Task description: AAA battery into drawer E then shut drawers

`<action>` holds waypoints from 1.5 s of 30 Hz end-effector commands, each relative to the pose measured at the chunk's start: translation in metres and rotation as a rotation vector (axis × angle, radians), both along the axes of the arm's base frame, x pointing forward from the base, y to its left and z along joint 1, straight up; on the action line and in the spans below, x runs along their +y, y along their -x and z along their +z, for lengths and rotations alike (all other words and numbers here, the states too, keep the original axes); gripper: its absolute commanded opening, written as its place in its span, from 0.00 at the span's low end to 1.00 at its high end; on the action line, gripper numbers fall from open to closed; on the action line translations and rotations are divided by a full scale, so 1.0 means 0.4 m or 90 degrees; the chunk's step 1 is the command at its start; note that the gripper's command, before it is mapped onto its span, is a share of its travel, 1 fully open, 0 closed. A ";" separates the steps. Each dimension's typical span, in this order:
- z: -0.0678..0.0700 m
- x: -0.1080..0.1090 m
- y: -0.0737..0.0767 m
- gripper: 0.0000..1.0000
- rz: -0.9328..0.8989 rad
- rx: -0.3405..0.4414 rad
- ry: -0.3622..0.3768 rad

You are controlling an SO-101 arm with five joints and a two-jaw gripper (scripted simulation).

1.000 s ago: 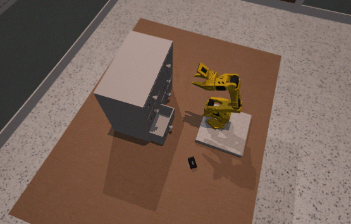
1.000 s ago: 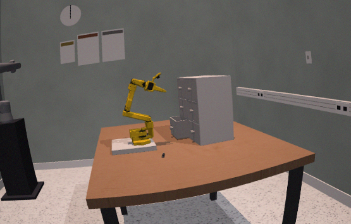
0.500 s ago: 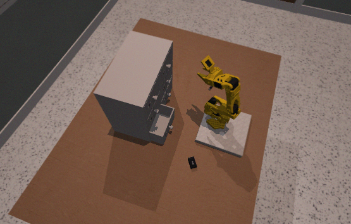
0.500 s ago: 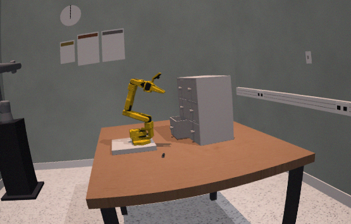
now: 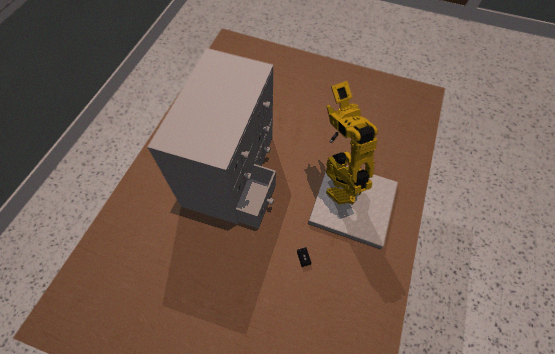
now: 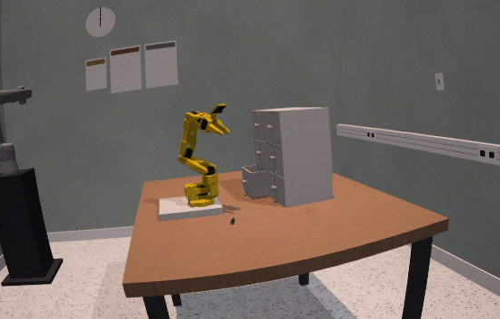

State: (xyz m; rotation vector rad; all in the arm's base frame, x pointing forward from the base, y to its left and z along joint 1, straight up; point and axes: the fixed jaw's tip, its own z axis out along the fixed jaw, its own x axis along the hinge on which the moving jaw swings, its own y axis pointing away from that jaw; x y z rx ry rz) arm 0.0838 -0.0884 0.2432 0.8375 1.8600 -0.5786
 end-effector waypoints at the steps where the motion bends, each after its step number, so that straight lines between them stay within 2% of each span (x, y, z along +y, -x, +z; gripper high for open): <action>1: 0.001 -0.026 0.032 0.19 -0.087 -0.001 -0.003; 10: 0.001 -0.067 0.111 0.19 -0.273 -0.001 -0.003; 29: 0.001 -0.067 0.111 0.19 -0.273 -0.001 -0.003; 36: -0.079 -0.173 0.082 0.19 -0.322 0.012 -0.201; 44: -0.216 -0.257 0.060 0.19 -0.399 0.042 -0.419; 45: -0.216 -0.257 0.060 0.19 -0.399 0.042 -0.419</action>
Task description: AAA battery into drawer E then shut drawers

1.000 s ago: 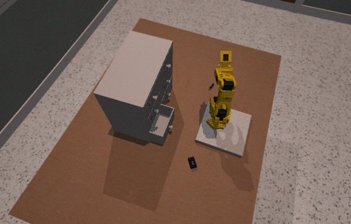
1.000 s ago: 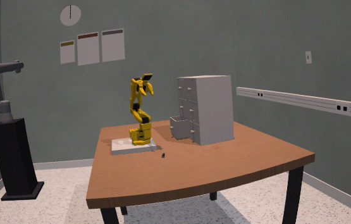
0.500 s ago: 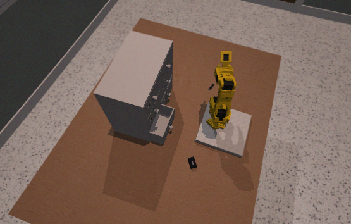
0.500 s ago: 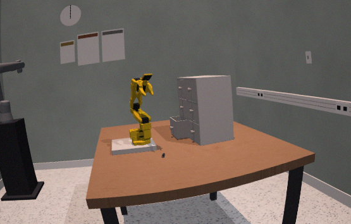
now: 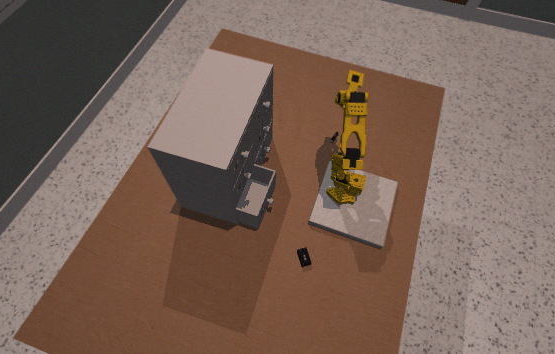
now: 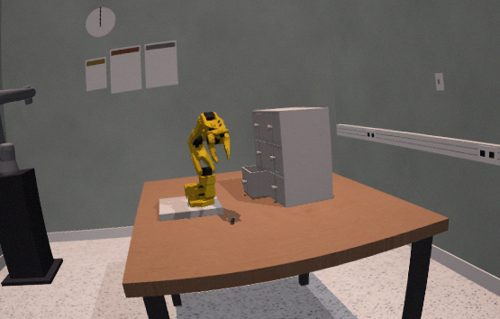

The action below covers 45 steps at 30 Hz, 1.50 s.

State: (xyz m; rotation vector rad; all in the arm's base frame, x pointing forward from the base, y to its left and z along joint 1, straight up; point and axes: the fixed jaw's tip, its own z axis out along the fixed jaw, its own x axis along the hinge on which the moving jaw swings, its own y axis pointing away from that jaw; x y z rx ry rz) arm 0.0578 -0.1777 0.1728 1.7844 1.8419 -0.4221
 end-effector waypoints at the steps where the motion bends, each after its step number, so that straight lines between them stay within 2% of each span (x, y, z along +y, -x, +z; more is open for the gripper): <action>1: -0.040 -0.034 -0.005 0.19 -0.029 0.000 -0.061; 8: -0.186 -0.062 -0.012 0.19 -0.116 0.012 -0.243; 14: -0.318 -0.047 -0.007 0.19 -0.200 0.041 -0.393; 35: -0.325 -0.045 -0.006 0.19 -0.204 0.043 -0.400; 45: -0.356 -0.045 -0.006 0.19 -0.204 0.043 -0.400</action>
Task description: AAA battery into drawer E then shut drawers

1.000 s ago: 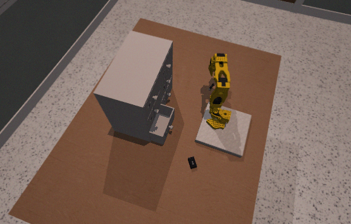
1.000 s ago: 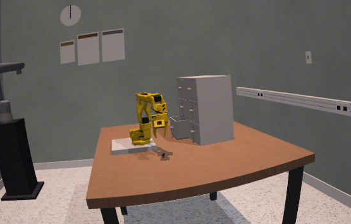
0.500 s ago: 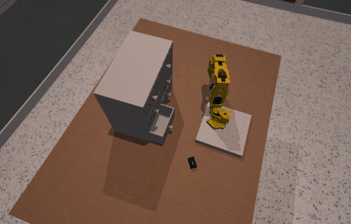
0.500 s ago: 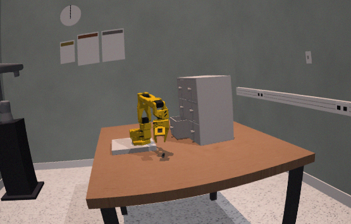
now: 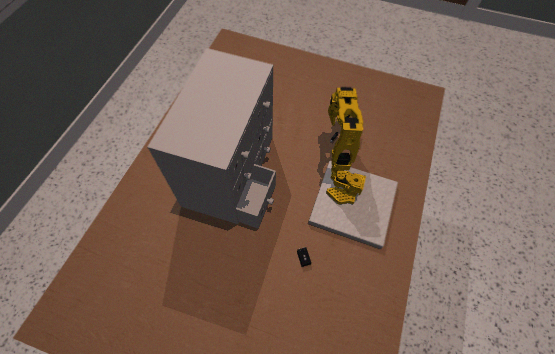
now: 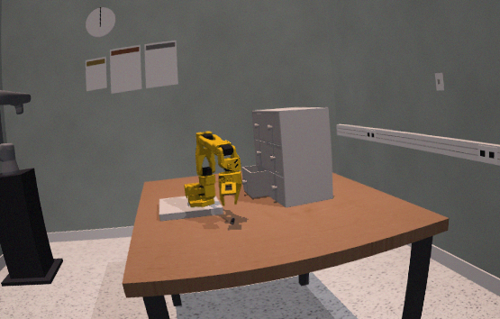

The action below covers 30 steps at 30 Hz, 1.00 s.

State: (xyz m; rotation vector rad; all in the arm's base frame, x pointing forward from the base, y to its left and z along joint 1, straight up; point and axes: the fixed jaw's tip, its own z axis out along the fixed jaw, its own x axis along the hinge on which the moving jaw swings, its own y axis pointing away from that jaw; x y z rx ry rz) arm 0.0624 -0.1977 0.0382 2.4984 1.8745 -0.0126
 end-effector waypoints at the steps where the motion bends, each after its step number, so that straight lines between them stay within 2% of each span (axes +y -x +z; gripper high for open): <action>1: -0.022 0.004 0.005 0.19 -0.011 0.003 -0.012; 30: -0.040 0.012 0.011 0.19 -0.011 0.003 -0.012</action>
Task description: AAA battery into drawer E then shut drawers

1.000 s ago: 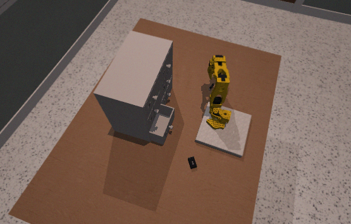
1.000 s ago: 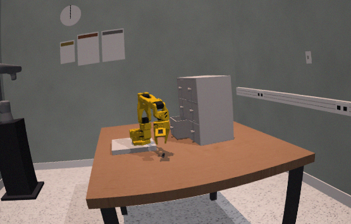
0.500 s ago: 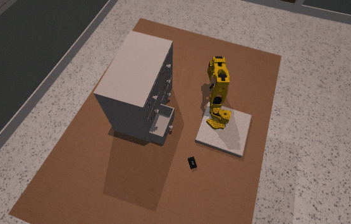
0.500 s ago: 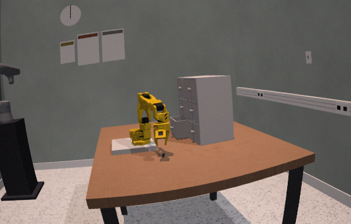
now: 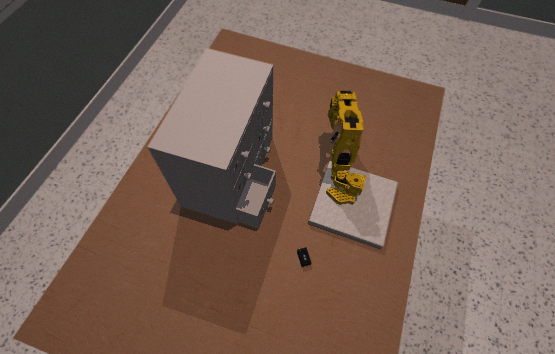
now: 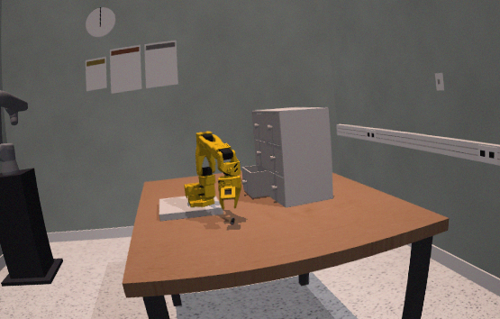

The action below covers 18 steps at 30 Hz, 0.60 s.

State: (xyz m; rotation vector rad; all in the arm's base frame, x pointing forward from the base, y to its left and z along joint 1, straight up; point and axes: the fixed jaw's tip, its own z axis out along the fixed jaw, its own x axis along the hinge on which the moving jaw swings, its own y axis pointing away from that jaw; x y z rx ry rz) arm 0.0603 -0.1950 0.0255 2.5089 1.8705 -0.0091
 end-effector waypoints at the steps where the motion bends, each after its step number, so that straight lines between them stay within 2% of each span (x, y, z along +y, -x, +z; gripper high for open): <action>1: -0.009 0.005 0.006 0.19 -0.007 0.001 -0.008; 11: -0.009 0.005 0.006 0.19 -0.007 0.001 -0.008; 15: -0.041 0.000 0.003 0.19 -0.007 0.001 -0.008; 18: -0.041 0.000 0.003 0.19 -0.007 0.001 -0.008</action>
